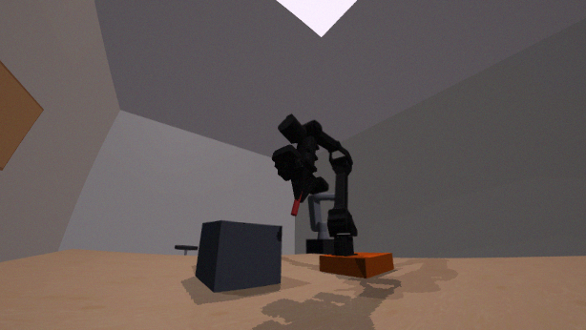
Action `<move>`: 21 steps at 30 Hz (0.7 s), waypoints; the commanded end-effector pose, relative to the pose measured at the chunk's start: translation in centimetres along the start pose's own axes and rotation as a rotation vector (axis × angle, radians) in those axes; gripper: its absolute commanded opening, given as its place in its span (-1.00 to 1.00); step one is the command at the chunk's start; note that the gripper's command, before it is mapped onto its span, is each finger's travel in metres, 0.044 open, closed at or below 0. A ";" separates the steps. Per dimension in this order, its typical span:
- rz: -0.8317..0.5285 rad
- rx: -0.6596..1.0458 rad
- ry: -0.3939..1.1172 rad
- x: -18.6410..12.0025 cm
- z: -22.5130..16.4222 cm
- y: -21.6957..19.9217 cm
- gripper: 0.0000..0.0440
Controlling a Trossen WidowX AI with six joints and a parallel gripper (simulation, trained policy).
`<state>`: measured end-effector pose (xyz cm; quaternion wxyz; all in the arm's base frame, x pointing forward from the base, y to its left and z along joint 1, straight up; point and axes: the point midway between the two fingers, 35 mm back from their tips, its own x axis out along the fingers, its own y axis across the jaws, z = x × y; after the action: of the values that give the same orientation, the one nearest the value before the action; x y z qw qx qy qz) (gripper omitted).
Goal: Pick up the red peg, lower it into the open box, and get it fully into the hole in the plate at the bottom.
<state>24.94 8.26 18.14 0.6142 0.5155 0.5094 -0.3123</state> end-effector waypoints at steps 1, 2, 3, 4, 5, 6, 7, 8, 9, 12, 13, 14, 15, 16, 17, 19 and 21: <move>-0.001 0.009 -0.027 -0.4 1.3 0.3 -1.00; -0.003 0.013 -0.033 -0.5 1.6 0.3 -1.00; -0.006 0.017 -0.039 -0.5 2.0 0.4 -1.00; -0.008 0.021 -0.044 -0.6 2.3 0.4 -1.00; -0.011 0.025 -0.049 -0.6 2.7 0.5 -1.00; -0.014 0.029 -0.054 -0.6 3.0 0.5 -1.00; -0.017 0.033 -0.058 -0.7 3.3 0.5 -1.00; -0.021 0.037 -0.062 -0.7 3.7 0.6 -1.00; -0.024 0.041 -0.066 -0.7 4.0 0.6 -1.00; -0.035 0.052 -0.076 -0.7 5.0 0.7 -1.00; -0.038 0.056 -0.079 -0.7 5.3 0.8 -1.00; -0.042 0.059 -0.081 -0.6 5.6 0.8 -1.00; -0.045 0.063 -0.083 -0.6 5.9 0.8 -1.00; -0.049 0.066 -0.085 -0.6 6.2 0.9 -1.00; -0.052 0.069 -0.087 -0.5 6.5 0.9 -1.00; -0.059 0.075 -0.090 -0.4 7.1 1.0 -1.00; -0.066 0.081 -0.091 -0.3 7.7 1.1 -1.00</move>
<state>27.82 1.83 18.38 0.6050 0.5095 0.4855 -0.3725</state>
